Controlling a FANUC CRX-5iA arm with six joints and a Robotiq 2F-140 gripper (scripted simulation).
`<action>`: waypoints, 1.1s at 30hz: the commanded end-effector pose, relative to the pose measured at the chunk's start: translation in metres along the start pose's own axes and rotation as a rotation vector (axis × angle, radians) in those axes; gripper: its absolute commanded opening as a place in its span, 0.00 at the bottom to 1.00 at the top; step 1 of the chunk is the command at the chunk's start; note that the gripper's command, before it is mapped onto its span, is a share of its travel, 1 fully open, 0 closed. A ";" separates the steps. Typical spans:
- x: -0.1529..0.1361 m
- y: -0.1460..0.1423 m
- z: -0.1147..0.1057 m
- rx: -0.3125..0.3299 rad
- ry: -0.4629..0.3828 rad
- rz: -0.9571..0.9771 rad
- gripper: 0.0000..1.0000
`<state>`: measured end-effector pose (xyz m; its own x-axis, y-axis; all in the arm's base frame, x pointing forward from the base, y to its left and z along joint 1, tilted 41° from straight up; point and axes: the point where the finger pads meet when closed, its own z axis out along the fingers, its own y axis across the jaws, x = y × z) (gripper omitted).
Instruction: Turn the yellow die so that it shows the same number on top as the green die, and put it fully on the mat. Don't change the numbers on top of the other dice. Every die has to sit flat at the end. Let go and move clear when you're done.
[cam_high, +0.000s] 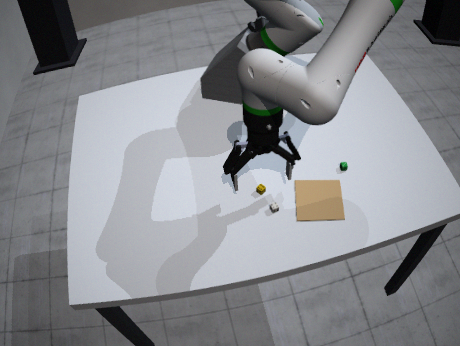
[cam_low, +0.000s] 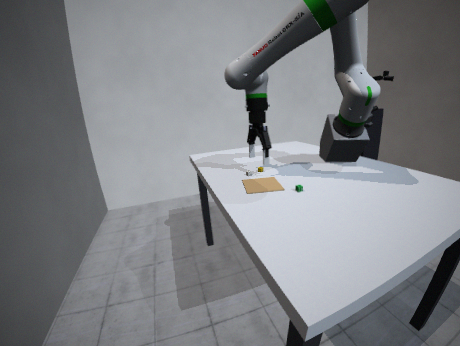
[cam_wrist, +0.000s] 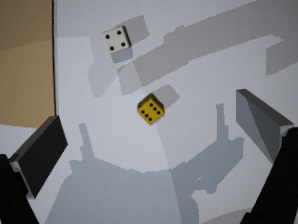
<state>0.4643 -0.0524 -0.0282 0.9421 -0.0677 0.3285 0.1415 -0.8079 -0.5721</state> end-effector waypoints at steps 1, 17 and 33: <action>0.000 0.000 0.000 0.000 0.000 0.000 1.00; 0.005 -0.001 0.000 0.000 0.000 0.000 1.00; 0.066 -0.019 0.000 0.000 0.000 0.000 1.00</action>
<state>0.5167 -0.0427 0.0007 0.9418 -0.0677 0.3292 0.1419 -0.8079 -0.5720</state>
